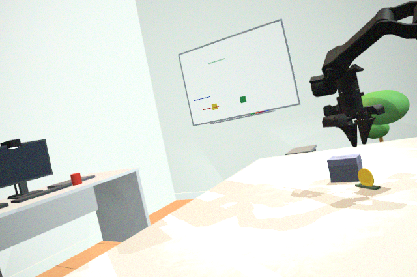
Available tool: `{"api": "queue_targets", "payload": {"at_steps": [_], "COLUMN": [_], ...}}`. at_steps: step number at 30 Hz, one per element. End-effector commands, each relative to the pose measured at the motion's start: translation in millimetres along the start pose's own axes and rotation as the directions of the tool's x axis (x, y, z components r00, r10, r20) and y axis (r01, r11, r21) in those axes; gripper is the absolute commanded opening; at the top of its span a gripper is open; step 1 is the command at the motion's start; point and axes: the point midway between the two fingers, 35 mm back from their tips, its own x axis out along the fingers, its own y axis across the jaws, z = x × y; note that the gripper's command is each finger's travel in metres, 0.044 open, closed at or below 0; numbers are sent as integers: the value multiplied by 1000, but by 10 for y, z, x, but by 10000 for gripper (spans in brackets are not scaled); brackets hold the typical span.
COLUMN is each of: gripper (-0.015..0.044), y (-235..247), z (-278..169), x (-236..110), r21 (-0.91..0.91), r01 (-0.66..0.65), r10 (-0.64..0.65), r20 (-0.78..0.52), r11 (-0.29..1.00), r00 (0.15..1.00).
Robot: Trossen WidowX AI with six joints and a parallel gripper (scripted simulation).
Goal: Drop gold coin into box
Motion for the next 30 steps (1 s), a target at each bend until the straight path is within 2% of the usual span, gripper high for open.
{"api": "queue_targets", "payload": {"at_steps": [1,5,30], "gripper": [161,161,161], "y": [-6,-2,4], "z": [-1,-8,9], "x": [24,345,716], "r21": [21,20,20], "r01": [-8,-9,-8], "r10": [8,10,8], "r20": [-9,-9,-8], "r11": [1000,1000,1000], "r00": [1000,1000,1000]}}
